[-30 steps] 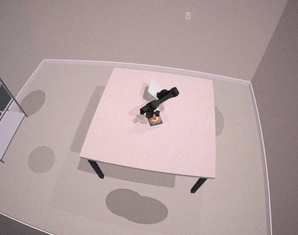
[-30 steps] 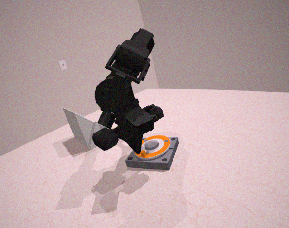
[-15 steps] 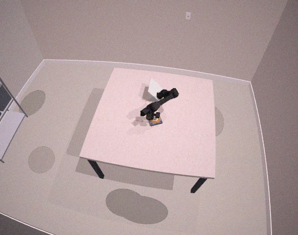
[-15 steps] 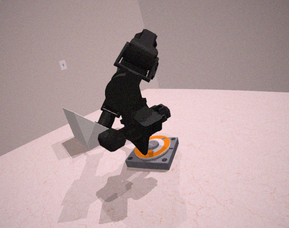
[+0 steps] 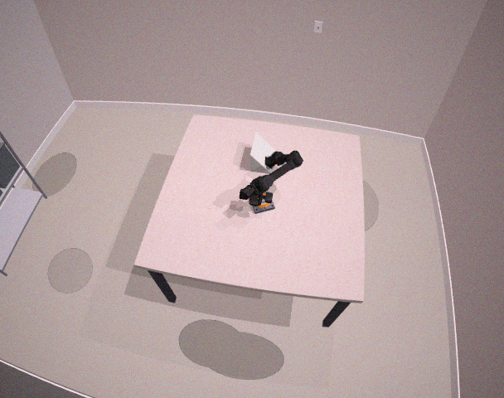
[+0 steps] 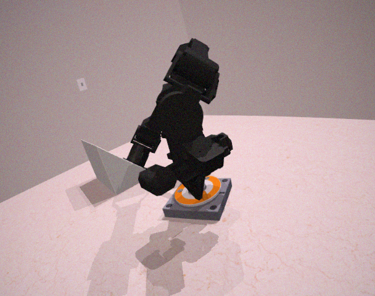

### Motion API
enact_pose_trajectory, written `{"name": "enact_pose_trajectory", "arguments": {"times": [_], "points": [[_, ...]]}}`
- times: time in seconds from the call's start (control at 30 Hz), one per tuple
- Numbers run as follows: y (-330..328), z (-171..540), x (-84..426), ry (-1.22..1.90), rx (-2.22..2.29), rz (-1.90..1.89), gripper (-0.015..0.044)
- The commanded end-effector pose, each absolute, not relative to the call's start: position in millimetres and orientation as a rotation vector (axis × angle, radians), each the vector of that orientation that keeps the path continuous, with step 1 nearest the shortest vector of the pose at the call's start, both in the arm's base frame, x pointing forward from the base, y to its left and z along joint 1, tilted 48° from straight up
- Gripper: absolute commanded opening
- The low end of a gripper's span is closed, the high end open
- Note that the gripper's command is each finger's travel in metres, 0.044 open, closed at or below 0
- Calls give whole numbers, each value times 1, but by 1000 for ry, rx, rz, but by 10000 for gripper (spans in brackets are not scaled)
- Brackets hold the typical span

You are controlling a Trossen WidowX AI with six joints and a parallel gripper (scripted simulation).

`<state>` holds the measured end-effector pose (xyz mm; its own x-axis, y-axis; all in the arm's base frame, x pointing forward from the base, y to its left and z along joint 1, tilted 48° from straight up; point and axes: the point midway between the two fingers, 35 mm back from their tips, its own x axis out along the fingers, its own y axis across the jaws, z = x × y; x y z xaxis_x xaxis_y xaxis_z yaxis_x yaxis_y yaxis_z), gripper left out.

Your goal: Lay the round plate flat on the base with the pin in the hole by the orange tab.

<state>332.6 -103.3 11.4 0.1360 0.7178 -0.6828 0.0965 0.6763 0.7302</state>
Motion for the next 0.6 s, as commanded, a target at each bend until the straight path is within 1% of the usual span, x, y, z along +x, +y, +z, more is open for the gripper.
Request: {"name": "enact_pose_trajectory", "arguments": {"times": [0.0, 0.57], "points": [[-100, 17, 338, 1382, 744, 518, 0], [-90, 32, 345, 1382, 745, 519, 0]]}}
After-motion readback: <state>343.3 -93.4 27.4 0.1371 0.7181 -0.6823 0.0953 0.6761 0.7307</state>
